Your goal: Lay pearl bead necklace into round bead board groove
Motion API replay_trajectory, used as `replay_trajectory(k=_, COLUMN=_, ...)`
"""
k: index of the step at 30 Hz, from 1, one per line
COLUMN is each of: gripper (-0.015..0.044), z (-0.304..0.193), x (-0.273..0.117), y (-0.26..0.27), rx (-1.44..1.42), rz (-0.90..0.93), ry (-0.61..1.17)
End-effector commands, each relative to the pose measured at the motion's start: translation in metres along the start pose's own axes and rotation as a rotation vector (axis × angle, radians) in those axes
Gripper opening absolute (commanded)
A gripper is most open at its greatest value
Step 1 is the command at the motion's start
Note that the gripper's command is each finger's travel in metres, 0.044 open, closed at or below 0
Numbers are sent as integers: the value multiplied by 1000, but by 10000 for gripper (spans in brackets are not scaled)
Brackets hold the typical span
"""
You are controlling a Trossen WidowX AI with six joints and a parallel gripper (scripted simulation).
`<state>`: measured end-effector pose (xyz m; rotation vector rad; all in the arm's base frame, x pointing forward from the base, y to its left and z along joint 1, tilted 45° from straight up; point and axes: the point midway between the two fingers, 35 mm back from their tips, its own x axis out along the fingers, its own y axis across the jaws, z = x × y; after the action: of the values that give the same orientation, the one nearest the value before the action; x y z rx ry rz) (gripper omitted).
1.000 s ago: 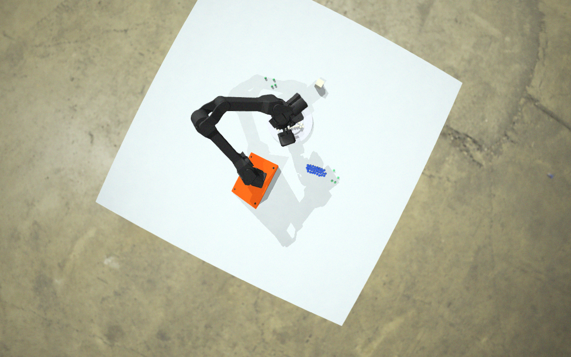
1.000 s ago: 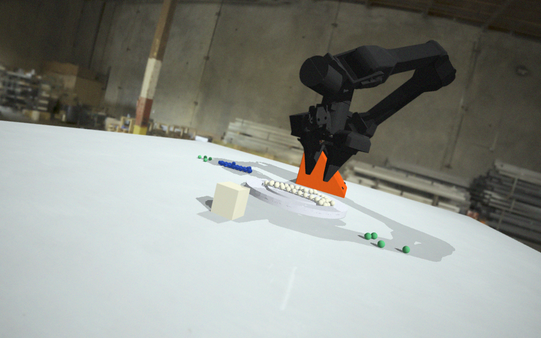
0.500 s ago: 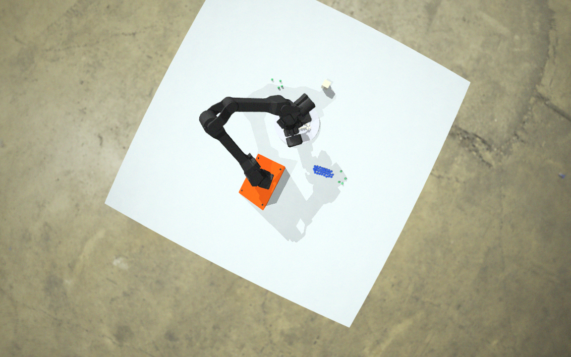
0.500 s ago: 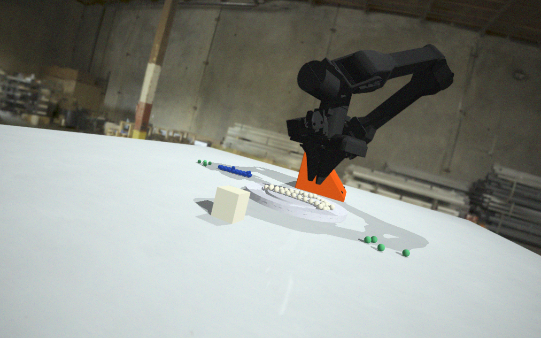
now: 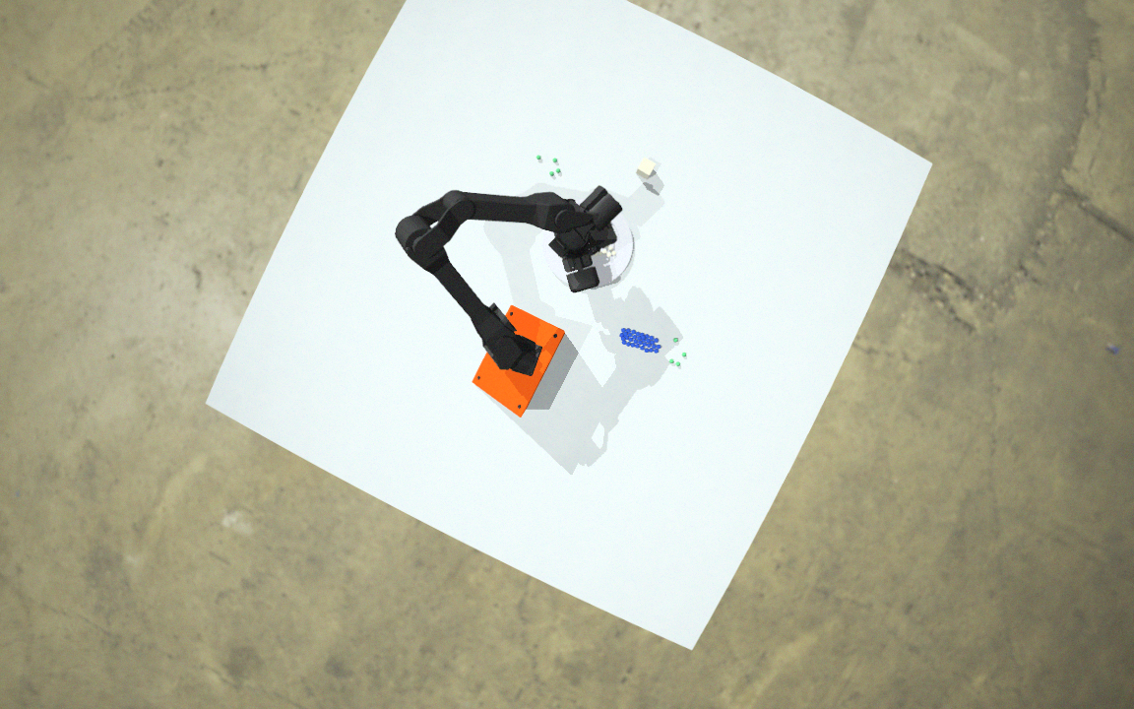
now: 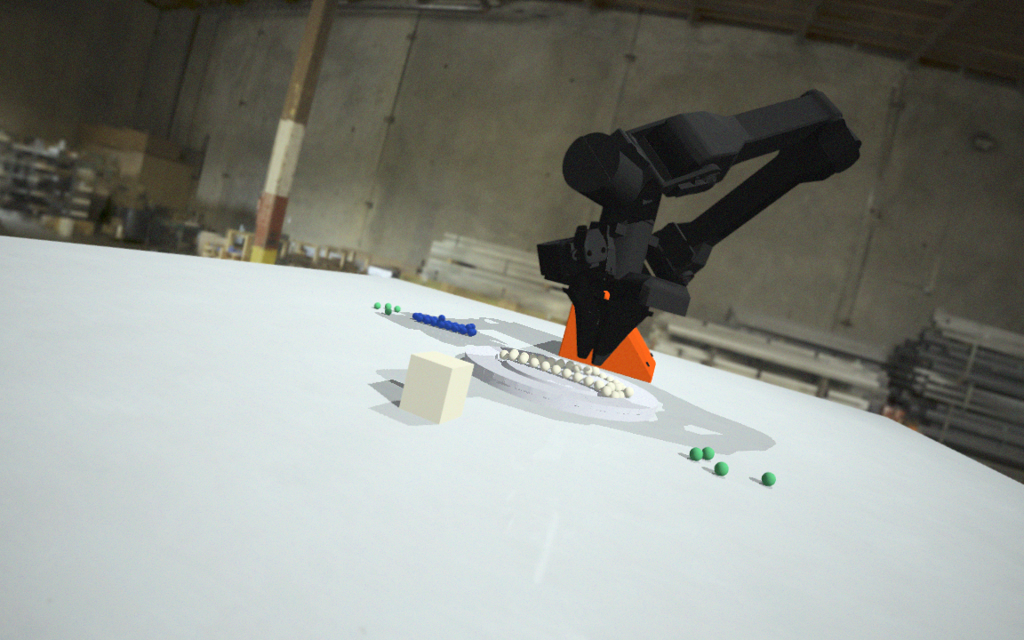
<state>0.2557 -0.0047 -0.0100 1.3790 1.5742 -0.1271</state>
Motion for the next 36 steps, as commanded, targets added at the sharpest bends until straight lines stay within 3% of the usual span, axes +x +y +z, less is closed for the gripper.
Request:
replay_trajectory(k=1, gripper=120, z=-2, x=8, y=-1, rx=6, rz=2, ry=7)
replay_trajectory(k=8, gripper=120, z=-2, x=14, y=-1, rx=8, rz=2, ry=9)
replay_trajectory(k=13, gripper=0, z=-1, x=11, y=-1, rx=3, rz=-2, ry=5)
replay_trajectory(k=36, gripper=0, z=-1, x=11, y=-1, rx=3, rz=-2, ry=5)
